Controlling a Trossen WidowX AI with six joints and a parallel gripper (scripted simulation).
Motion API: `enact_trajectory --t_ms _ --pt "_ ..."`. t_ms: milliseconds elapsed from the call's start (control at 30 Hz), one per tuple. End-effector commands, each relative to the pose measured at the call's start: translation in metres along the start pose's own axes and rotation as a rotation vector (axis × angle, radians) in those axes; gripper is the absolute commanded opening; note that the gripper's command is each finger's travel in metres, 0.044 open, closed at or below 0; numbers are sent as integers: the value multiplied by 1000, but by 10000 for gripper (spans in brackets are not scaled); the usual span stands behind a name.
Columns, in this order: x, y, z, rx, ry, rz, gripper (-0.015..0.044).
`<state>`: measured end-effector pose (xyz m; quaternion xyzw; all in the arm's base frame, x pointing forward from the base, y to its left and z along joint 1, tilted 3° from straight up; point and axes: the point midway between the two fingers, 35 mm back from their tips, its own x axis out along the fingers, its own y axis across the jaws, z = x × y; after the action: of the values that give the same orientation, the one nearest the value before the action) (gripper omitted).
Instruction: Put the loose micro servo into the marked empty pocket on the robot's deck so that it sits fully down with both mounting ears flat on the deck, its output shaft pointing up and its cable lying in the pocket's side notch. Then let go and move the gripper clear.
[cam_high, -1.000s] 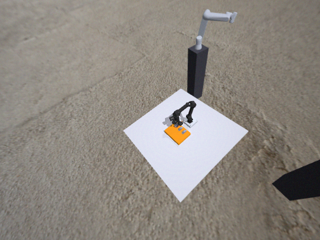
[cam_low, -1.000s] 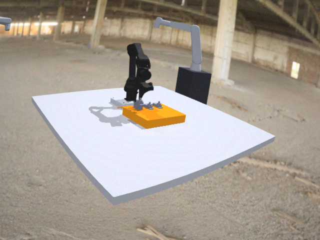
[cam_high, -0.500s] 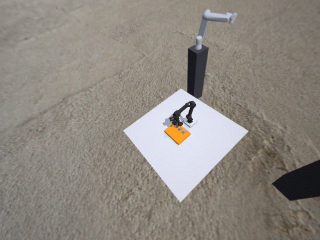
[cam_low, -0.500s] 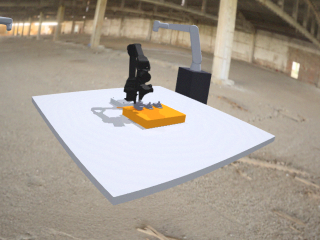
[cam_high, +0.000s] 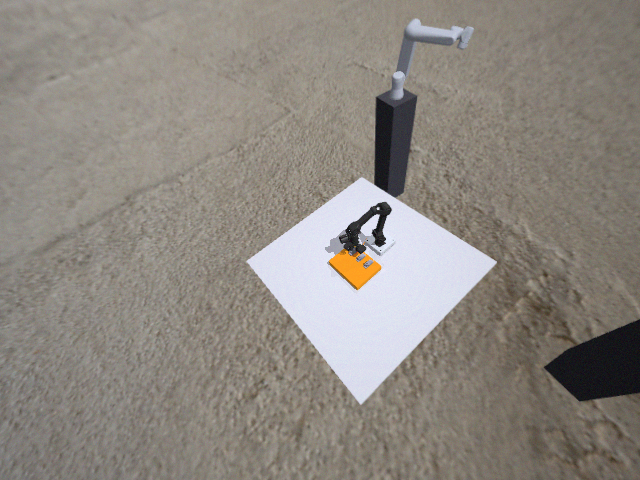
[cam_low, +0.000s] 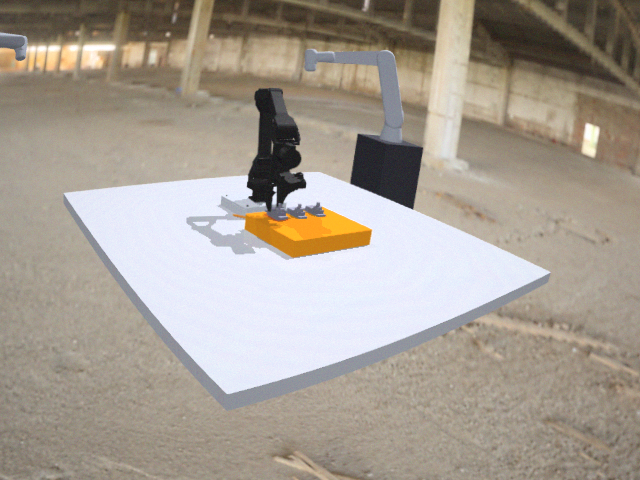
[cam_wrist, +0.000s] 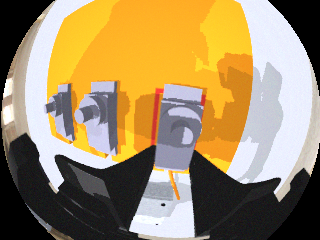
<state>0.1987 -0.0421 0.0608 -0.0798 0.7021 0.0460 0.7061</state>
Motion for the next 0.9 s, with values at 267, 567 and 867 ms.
enact_trajectory --t_ms 267,567,867 --pt "6 0 0 -4 1 0 53" --pt "-5 0 1 -4 1 0 187" --pt "-29 1 -2 -4 1 1 187"
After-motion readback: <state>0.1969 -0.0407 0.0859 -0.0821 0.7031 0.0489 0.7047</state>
